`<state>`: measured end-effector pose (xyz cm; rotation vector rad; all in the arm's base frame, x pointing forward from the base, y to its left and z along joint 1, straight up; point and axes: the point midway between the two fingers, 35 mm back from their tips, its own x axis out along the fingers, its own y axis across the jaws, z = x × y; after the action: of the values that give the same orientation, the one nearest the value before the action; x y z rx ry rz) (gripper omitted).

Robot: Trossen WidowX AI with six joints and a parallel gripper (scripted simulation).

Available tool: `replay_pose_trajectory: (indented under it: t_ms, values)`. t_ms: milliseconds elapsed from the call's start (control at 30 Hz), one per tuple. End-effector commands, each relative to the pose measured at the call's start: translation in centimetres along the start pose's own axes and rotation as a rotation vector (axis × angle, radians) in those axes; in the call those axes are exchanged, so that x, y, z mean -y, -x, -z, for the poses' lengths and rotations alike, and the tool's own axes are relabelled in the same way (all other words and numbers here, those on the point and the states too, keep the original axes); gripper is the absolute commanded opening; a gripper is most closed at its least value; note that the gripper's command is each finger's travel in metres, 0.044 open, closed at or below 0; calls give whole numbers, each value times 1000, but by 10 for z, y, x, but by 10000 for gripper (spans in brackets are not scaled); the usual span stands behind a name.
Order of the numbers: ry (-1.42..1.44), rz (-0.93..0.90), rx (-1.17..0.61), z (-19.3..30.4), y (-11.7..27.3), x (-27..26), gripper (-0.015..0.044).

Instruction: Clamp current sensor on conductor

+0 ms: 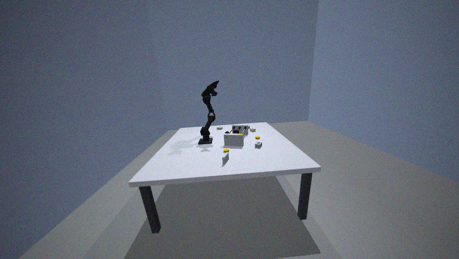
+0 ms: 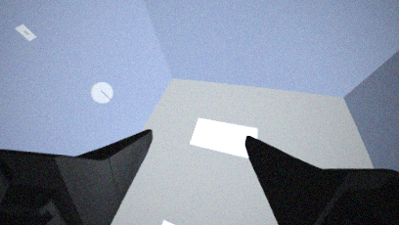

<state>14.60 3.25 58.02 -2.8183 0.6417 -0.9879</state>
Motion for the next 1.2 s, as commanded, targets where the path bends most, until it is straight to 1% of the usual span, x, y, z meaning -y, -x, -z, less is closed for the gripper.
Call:
replay_pose_trajectory:
  t_ms: [0, 133, 233, 433, 633, 767, 900, 1033, 1167]
  values:
    - [-435, 61, -43, 21, 7, -41, 440]
    - [-807, 108, -42, 22, 6, -73, 440]
    - [-1066, 113, -3, 8, -1, -99, 440]
    - [-1545, 81, 89, -35, -19, -130, 440]
    - [-2014, -25, 208, -96, -36, -136, 440]
    - [-2292, -154, 306, -146, -42, -125, 440]
    - [-2527, -332, 412, -197, -39, -104, 440]
    - [-2708, -556, 517, -248, -24, -73, 440]
    - [-2825, -818, 615, -294, 3, -37, 440]
